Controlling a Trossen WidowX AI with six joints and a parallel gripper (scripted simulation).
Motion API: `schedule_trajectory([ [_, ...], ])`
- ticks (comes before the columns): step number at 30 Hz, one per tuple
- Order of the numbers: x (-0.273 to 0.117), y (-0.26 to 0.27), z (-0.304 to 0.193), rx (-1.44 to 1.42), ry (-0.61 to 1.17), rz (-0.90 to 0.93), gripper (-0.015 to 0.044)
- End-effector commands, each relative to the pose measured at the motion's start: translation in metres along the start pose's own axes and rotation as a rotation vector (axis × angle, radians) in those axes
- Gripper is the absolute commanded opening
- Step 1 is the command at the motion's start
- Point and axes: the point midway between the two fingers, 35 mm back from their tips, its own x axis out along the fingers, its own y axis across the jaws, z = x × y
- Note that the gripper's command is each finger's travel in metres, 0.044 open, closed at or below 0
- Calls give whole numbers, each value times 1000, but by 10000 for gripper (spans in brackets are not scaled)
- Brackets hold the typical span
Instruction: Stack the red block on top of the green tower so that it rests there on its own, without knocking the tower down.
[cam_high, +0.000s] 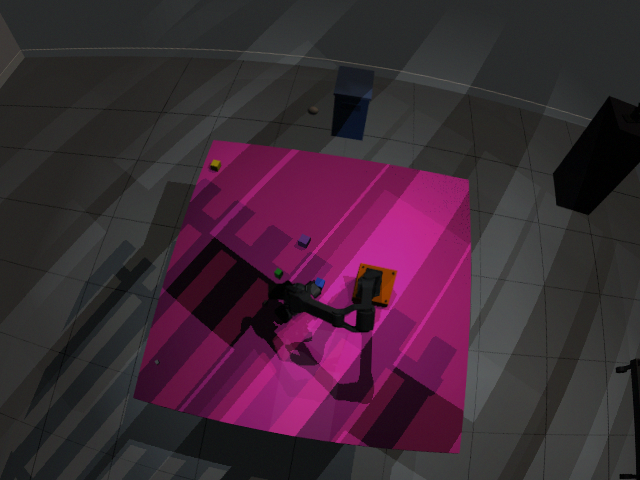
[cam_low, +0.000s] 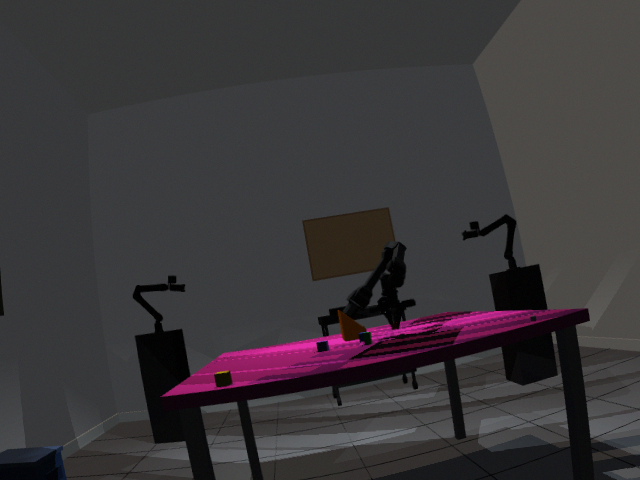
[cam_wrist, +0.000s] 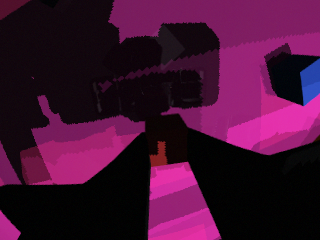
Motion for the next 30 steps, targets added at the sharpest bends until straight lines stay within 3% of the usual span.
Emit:
schedule_trajectory([
  [1,-22,4,-1,-14,-7,12,0],
  [14,-86,2,-1,-13,-8,9,0],
  [30,-91,2,23,-11,-13,6,0],
])
